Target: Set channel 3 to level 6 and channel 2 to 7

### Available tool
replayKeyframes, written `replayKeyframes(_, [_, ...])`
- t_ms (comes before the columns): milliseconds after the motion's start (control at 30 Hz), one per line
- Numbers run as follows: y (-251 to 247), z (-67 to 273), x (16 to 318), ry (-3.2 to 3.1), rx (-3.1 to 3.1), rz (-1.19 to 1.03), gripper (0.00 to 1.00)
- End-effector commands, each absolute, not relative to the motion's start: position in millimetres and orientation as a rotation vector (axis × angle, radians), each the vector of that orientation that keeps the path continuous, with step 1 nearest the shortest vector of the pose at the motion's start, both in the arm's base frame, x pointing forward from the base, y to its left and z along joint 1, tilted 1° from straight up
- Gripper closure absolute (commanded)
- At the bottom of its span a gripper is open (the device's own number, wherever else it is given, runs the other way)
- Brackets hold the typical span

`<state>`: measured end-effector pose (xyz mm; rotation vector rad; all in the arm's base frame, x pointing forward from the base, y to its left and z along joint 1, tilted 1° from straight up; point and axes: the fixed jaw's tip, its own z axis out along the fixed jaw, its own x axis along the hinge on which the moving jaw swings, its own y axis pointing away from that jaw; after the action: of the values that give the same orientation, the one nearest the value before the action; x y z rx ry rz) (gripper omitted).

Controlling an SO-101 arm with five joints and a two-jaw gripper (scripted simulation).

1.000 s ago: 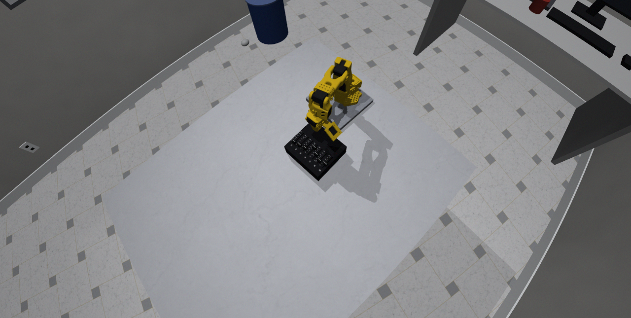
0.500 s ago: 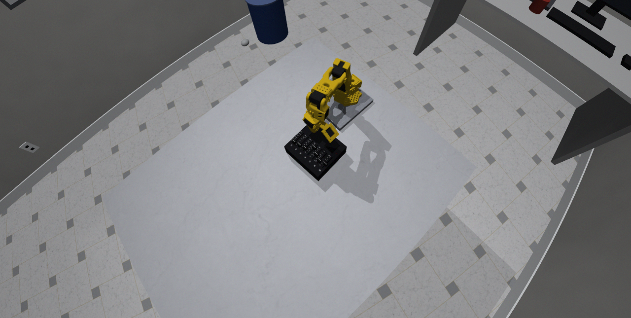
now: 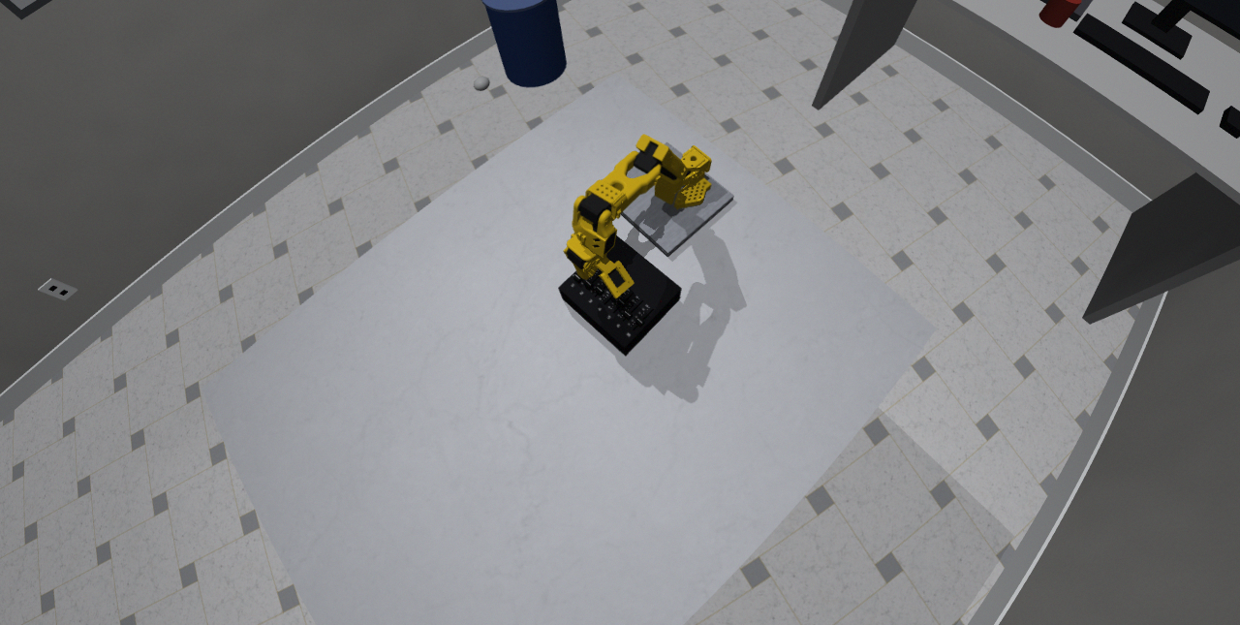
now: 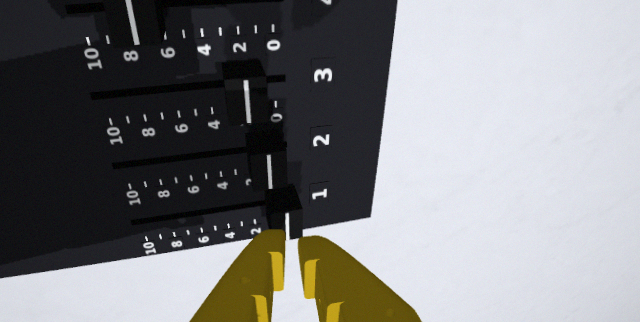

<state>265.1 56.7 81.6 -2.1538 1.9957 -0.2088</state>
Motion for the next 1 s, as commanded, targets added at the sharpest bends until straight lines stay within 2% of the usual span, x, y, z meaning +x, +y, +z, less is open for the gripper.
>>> replayKeyframes(0, [51.7,78.2,278.5,1.99,-2.147,-0.226,1.0])
replayKeyframes(967, [50.6,77.3,282.3,1.983,-2.139,-0.238,1.0])
